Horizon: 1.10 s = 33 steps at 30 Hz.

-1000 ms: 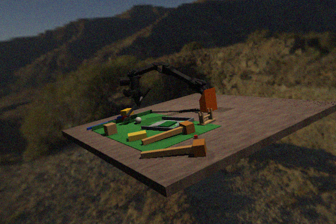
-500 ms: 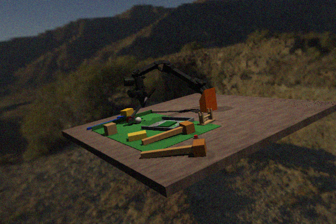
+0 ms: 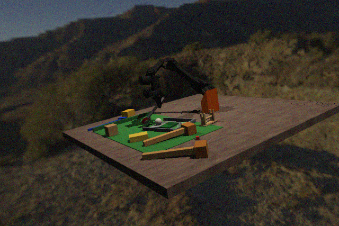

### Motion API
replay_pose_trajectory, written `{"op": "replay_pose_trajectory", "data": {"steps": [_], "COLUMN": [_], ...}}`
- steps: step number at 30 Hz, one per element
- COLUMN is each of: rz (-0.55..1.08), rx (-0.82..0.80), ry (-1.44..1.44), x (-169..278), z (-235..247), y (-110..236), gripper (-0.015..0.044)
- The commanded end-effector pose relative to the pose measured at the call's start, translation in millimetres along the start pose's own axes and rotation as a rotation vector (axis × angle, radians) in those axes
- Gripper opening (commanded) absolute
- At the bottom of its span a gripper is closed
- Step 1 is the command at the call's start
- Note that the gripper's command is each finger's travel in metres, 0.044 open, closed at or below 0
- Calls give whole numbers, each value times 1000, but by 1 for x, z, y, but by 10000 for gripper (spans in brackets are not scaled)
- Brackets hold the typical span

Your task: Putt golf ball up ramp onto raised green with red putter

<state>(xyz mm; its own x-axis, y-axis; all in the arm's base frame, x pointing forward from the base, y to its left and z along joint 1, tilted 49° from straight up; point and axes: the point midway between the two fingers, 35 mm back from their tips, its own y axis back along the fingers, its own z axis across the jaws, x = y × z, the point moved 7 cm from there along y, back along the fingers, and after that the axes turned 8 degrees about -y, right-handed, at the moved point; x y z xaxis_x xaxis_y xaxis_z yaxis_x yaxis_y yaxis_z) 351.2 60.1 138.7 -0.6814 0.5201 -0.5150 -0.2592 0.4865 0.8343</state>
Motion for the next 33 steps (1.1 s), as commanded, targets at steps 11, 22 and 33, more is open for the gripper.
{"op": "replay_pose_trajectory", "data": {"steps": [11,22,33], "rz": [-10,-4,-4], "rx": [-18,-19,-19], "ry": [-8,-3,-3], "x": [53,48,48], "z": [29,26,26], "y": [45,41,41], "gripper": [0,0,0]}}
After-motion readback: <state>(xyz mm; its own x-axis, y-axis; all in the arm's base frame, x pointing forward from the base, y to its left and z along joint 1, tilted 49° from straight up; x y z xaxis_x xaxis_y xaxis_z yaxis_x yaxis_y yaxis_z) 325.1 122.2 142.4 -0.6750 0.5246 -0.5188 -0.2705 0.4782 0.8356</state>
